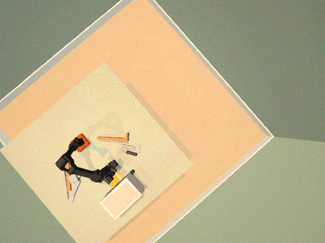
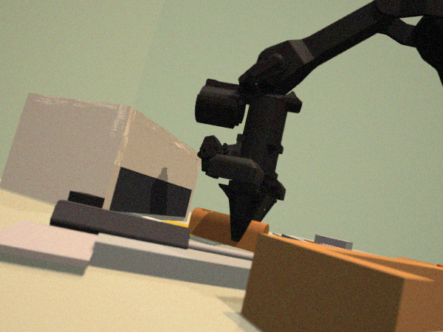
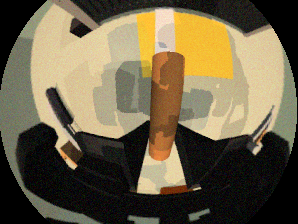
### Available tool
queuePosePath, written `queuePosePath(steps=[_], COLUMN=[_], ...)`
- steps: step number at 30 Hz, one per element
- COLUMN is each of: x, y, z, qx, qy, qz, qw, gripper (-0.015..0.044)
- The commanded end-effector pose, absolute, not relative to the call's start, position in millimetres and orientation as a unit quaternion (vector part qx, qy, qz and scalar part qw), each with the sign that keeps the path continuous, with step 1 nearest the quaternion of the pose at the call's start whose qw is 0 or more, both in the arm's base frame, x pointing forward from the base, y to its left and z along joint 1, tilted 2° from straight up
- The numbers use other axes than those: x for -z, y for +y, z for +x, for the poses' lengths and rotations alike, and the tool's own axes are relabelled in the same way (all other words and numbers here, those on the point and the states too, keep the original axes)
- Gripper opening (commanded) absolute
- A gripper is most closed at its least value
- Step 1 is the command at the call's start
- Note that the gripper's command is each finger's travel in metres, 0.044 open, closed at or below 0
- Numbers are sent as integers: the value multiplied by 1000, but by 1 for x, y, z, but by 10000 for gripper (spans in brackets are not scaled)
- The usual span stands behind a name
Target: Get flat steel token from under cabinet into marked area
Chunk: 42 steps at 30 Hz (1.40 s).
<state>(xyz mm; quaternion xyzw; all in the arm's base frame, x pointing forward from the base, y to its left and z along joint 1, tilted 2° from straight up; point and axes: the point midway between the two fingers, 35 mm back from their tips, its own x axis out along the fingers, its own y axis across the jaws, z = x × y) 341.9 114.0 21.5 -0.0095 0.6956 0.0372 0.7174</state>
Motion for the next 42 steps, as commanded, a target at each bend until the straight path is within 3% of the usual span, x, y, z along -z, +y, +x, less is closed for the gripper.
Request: queuePosePath(steps=[1, 42], x=[-21, -19], y=[113, 113], z=[337, 292], qx=[-34, -34], qy=[696, 698], qz=[-8, -8], qw=[717, 715], gripper=[0, 0])
